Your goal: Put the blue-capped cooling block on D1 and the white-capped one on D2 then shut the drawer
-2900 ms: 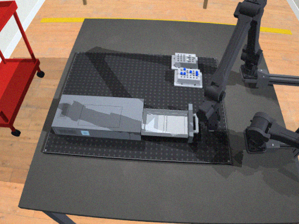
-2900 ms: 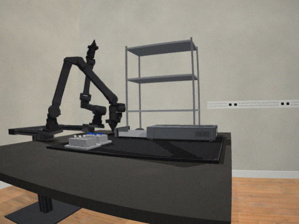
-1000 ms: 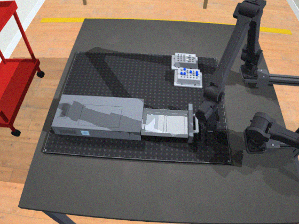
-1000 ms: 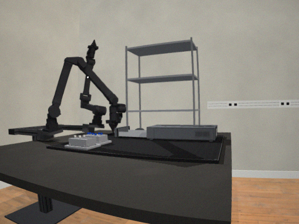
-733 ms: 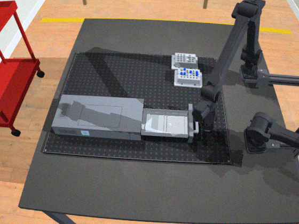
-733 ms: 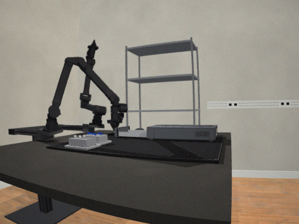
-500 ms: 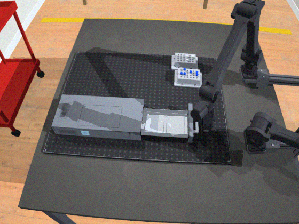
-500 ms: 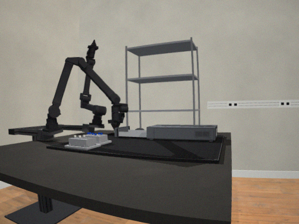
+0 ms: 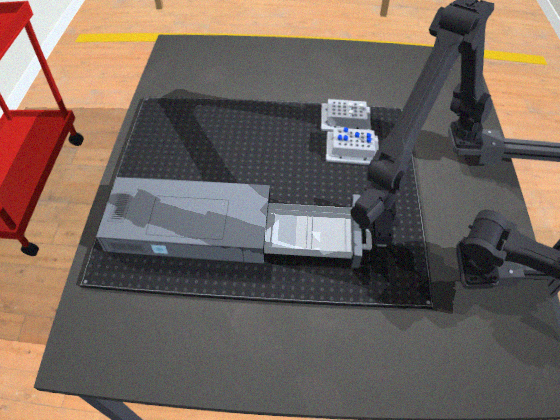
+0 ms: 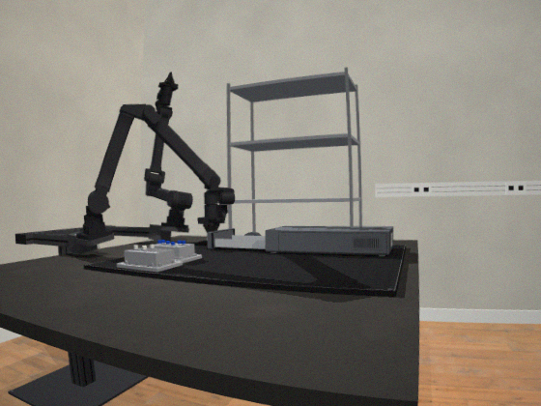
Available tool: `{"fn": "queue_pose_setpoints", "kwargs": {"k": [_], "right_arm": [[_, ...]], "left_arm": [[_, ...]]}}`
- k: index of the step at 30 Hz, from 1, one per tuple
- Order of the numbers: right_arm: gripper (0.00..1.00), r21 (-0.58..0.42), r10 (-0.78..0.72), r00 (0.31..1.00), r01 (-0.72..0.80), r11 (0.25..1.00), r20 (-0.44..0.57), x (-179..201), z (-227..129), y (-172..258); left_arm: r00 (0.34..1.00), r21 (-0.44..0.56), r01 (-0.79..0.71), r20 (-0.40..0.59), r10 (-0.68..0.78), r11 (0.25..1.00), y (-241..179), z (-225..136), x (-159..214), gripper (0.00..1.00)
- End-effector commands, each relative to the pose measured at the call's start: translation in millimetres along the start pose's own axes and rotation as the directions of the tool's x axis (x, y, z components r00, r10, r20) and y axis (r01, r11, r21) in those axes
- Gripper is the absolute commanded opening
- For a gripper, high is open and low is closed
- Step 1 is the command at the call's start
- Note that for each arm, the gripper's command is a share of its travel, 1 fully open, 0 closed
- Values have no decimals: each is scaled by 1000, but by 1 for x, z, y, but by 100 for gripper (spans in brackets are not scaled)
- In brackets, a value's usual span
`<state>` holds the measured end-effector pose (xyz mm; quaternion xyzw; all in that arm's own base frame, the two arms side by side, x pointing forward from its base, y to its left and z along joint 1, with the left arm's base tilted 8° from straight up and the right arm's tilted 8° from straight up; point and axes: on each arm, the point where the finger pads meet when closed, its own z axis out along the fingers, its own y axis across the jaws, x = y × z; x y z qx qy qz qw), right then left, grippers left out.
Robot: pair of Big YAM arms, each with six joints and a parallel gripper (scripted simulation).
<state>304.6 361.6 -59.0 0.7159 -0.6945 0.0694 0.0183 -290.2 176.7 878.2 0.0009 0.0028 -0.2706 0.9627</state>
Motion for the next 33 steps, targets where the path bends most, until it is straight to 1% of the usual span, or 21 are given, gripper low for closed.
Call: {"fn": "queue_pose_setpoints", "kwargs": {"k": [1,33], "right_arm": [[0,31,6,1000,-7,999,28,-14,-8,-33],[0,30,6,1000,-6,1000,23,-12,-8,-70]], "left_arm": [[999,1,-8,-34,8,1000,-2,8,23,0],[999,1,-8,-34,8,1000,-2,8,23,0]]}}
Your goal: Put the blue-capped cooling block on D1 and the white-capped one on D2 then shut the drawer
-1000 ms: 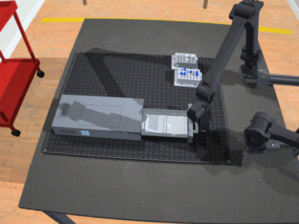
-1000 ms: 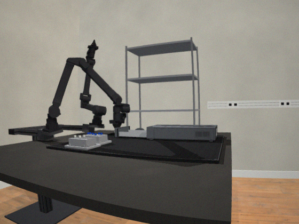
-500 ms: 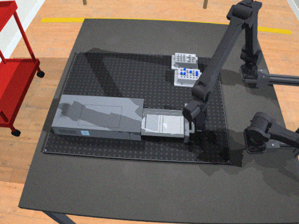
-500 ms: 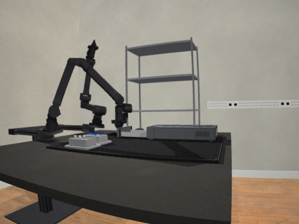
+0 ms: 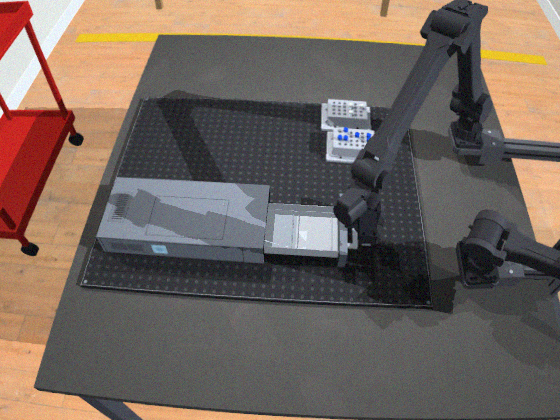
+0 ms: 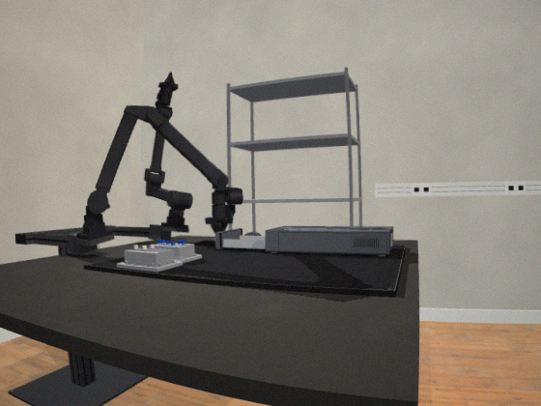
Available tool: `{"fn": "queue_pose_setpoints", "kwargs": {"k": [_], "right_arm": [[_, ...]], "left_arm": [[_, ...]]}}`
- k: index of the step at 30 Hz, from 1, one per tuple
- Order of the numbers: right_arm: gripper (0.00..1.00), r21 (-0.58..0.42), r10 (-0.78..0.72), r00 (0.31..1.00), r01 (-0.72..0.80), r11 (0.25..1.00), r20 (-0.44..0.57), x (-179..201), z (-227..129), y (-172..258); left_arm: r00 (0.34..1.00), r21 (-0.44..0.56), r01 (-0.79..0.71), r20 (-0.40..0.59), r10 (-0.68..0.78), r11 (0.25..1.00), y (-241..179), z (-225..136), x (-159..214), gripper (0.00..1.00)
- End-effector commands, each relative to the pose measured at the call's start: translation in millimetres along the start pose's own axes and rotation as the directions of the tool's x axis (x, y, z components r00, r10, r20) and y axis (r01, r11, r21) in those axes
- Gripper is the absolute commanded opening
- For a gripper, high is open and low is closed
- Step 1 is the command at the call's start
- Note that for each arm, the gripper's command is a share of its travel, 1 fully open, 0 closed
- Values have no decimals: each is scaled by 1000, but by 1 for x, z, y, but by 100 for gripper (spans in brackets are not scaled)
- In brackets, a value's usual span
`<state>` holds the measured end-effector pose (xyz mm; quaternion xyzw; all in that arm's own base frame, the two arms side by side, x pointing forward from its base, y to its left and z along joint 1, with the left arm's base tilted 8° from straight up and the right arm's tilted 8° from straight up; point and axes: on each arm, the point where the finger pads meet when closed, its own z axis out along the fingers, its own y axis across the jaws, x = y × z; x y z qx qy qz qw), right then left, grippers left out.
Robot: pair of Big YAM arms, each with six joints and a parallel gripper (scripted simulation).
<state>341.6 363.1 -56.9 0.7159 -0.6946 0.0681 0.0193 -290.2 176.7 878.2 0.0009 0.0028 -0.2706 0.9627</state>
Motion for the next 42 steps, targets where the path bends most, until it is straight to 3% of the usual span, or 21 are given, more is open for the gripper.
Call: {"fn": "queue_pose_setpoints", "kwargs": {"k": [1,42], "right_arm": [[0,34,6,1000,-6,999,23,-12,-9,-34],[0,37,6,1000,-7,999,22,-10,-10,-85]], "left_arm": [[999,1,-8,-34,8,1000,-2,8,23,0],[999,1,-8,-34,8,1000,-2,8,23,0]]}}
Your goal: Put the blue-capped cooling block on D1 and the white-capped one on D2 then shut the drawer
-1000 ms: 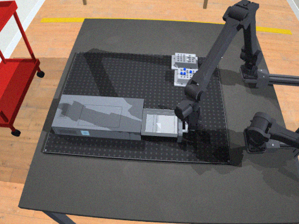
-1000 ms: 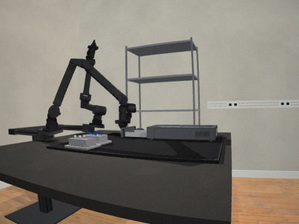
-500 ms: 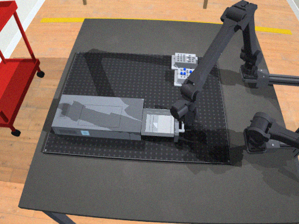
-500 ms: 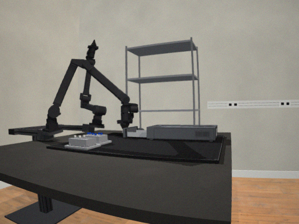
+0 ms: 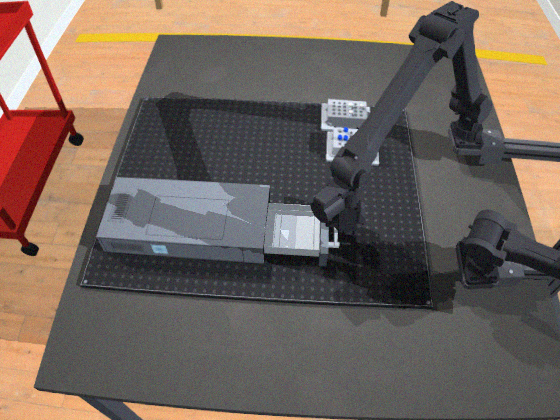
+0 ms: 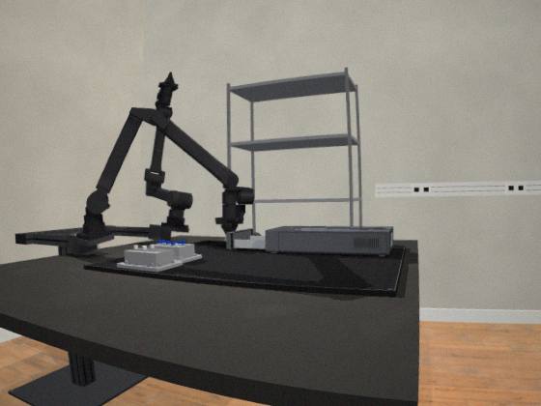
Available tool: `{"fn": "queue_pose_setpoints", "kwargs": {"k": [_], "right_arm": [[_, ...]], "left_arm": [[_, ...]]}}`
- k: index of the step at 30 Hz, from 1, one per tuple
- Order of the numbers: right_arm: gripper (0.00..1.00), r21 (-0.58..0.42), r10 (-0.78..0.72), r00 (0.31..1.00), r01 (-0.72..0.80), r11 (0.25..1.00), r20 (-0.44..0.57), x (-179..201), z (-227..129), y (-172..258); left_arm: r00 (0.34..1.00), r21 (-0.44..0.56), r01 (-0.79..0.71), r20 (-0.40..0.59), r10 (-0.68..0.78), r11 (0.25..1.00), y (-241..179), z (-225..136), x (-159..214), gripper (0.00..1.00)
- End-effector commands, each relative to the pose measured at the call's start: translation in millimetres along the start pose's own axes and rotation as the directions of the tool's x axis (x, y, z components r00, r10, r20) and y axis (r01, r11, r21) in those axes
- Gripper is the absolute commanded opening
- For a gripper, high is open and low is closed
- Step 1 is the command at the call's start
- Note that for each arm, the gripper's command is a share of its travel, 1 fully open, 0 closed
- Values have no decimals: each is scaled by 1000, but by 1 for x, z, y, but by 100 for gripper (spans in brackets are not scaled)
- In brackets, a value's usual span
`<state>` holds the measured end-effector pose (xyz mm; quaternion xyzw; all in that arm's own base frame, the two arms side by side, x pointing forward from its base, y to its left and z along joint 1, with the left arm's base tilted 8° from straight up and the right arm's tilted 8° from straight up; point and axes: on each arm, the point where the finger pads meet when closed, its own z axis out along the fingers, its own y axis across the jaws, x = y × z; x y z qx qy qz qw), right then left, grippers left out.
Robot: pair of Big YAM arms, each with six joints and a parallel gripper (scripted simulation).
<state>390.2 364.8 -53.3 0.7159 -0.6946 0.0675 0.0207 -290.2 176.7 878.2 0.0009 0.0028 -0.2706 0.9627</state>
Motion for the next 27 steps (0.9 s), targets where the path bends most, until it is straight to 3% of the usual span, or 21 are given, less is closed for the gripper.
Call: {"fn": "queue_pose_setpoints", "kwargs": {"k": [1,27], "right_arm": [[0,39,6,1000,-7,999,23,-10,-10,-36],[0,41,6,1000,-7,999,23,-9,-11,-67]], "left_arm": [[999,1,-8,-34,8,1000,-2,8,23,0],[999,1,-8,-34,8,1000,-2,8,23,0]]}}
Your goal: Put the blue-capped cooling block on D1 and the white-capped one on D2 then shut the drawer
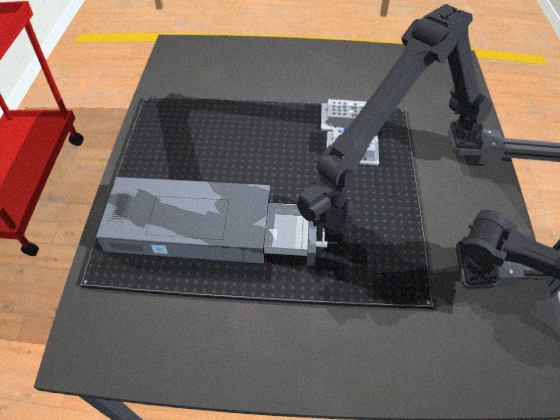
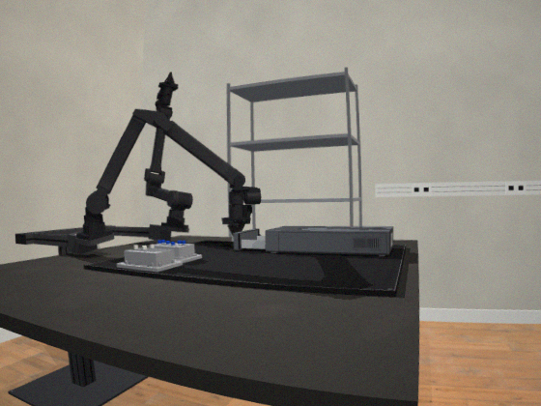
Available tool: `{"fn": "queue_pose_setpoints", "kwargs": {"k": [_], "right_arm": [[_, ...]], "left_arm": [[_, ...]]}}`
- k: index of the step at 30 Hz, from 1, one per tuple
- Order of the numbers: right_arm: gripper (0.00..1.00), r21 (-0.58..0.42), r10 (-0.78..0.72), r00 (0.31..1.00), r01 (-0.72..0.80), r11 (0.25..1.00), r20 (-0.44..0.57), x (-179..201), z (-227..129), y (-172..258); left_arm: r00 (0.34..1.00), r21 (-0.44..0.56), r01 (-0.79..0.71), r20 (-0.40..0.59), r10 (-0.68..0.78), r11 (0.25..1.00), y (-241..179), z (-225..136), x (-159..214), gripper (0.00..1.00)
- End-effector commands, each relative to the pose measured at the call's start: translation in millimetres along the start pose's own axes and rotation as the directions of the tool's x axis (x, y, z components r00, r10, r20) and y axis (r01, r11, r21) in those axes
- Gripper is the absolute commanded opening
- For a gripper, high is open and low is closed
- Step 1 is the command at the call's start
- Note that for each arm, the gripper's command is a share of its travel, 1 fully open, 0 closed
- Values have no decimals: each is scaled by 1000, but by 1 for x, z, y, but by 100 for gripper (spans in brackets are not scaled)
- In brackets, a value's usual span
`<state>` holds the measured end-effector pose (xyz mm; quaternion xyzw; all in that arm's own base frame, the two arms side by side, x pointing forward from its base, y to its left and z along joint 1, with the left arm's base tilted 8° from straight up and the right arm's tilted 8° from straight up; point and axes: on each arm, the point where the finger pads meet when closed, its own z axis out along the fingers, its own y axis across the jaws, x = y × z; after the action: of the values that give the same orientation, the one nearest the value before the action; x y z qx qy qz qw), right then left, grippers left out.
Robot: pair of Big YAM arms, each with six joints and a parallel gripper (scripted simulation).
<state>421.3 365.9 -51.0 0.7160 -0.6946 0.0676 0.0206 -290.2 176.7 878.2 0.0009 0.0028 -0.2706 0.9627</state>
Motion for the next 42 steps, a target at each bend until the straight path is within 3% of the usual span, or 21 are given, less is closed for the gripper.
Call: {"fn": "queue_pose_setpoints", "kwargs": {"k": [1,42], "right_arm": [[0,41,6,1000,-7,999,23,-9,-11,-37],[0,44,7,1000,-8,999,22,-7,-12,-86]], "left_arm": [[999,1,-8,-34,8,1000,-2,8,23,0],[999,1,-8,-34,8,1000,-2,8,23,0]]}}
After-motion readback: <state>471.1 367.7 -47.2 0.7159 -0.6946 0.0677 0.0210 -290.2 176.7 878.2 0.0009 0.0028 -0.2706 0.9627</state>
